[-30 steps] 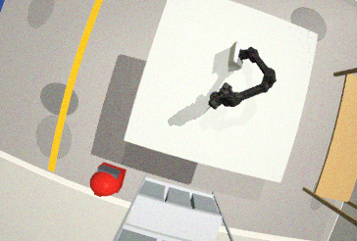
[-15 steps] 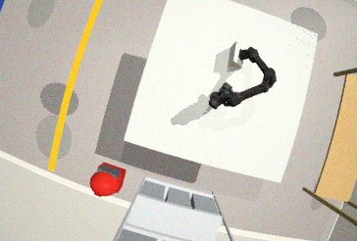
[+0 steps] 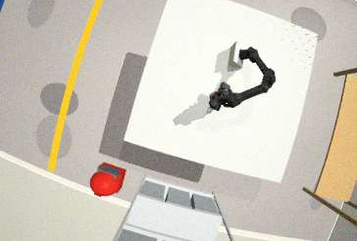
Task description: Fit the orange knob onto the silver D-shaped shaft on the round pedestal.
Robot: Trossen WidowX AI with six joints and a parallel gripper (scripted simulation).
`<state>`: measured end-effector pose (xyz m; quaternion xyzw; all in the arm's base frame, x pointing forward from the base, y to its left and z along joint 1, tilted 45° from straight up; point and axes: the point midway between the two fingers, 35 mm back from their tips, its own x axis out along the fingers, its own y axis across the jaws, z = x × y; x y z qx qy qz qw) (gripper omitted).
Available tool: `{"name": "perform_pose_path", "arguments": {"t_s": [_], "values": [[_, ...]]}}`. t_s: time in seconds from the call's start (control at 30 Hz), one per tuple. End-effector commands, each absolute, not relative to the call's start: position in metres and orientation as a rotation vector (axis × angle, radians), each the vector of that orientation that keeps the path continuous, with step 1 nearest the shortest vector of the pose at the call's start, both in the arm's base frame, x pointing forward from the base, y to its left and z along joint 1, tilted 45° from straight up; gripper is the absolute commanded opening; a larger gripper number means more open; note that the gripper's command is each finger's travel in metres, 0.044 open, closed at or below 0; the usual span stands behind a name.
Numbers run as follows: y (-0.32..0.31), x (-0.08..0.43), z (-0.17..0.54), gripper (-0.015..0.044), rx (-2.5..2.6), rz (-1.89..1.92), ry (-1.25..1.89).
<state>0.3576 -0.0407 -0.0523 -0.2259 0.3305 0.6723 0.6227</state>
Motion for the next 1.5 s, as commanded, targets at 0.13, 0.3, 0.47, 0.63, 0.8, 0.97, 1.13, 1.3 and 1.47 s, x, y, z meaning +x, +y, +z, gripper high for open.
{"name": "perform_pose_path", "arguments": {"t_s": [0.13,0.3,0.47,0.63,0.8,0.97,1.13,1.3,1.47], "values": [[-0.0443,0.3597,-0.0502,0.0000,-0.530,1.539,0.749],[-0.0436,0.3582,-0.0509,0.0000,-0.530,1.539,0.749],[-0.0427,0.3563,-0.0511,0.0000,-0.530,1.539,0.749],[-0.0427,0.3562,-0.0495,0.0000,-0.530,1.539,0.749],[-0.0432,0.3578,-0.0490,0.0000,-0.530,1.539,0.749],[-0.0436,0.3589,-0.0498,0.0000,-0.530,1.539,0.749],[-0.0423,0.3583,-0.0521,0.0000,-0.530,1.539,0.748],[-0.0402,0.3579,-0.0540,0.0000,-0.530,1.539,0.748],[-0.0407,0.3564,-0.0538,0.0000,-0.530,1.539,0.748]]}}
